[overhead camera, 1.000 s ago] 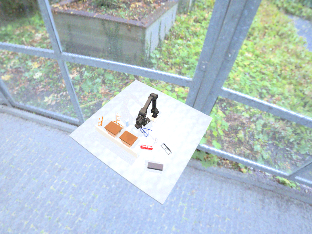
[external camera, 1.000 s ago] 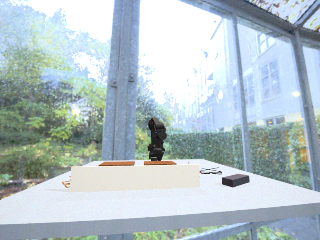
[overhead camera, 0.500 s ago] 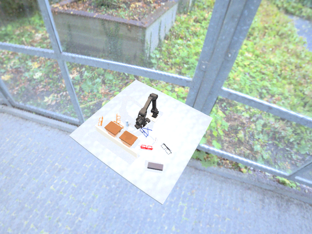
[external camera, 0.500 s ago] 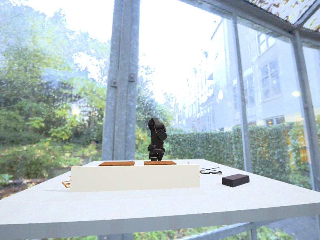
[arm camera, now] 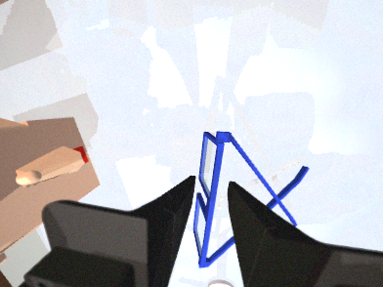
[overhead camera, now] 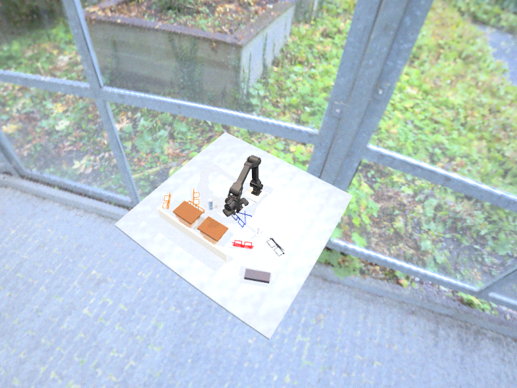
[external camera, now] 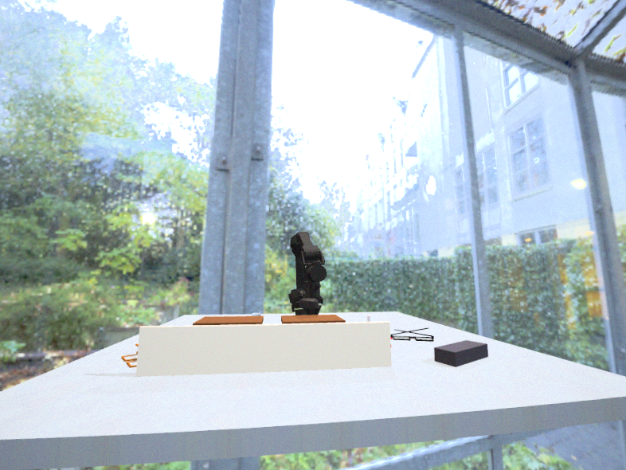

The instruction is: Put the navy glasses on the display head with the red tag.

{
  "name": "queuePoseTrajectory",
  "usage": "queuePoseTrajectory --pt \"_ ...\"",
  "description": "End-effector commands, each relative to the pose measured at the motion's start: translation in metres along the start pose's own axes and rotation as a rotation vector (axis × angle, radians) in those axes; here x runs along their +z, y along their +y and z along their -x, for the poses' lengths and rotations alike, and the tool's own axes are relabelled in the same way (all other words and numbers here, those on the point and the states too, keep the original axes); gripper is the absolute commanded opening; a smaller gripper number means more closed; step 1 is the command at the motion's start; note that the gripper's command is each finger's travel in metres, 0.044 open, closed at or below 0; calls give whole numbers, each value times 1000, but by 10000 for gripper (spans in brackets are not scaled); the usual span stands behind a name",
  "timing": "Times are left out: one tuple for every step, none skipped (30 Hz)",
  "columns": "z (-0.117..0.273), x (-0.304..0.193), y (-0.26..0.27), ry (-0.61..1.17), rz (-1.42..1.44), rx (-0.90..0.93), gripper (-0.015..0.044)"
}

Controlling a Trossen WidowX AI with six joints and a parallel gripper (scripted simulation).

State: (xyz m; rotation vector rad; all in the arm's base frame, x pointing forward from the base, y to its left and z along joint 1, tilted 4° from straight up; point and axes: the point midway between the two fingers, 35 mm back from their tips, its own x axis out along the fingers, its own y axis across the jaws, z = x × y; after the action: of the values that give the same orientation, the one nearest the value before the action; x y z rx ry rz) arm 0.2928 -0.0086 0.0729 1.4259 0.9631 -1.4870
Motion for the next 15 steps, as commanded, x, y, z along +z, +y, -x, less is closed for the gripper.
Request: queuePoseTrajectory --pt "-8 0 -1 2 5 -12 120" --pt "-10 0 -1 2 5 -12 120" --pt "-12 0 -1 2 5 -12 120" --pt "-13 0 -1 2 5 -12 120" --pt "-15 0 -1 2 5 -12 120" --pt "-17 0 -1 2 5 -12 120" --pt "-18 0 -1 2 5 -12 120" --pt "-20 0 -1 2 5 -12 120" --pt "-21 0 0 2 5 -12 120" --pt "-23 0 0 2 5 -11 120" --pt "-25 0 0 2 5 -11 120" --pt "-26 0 0 2 5 -11 120" --pt "-28 0 0 2 5 -11 120" --pt "-29 0 0 2 5 -11 120" --pt "-31 0 0 2 5 -11 120"
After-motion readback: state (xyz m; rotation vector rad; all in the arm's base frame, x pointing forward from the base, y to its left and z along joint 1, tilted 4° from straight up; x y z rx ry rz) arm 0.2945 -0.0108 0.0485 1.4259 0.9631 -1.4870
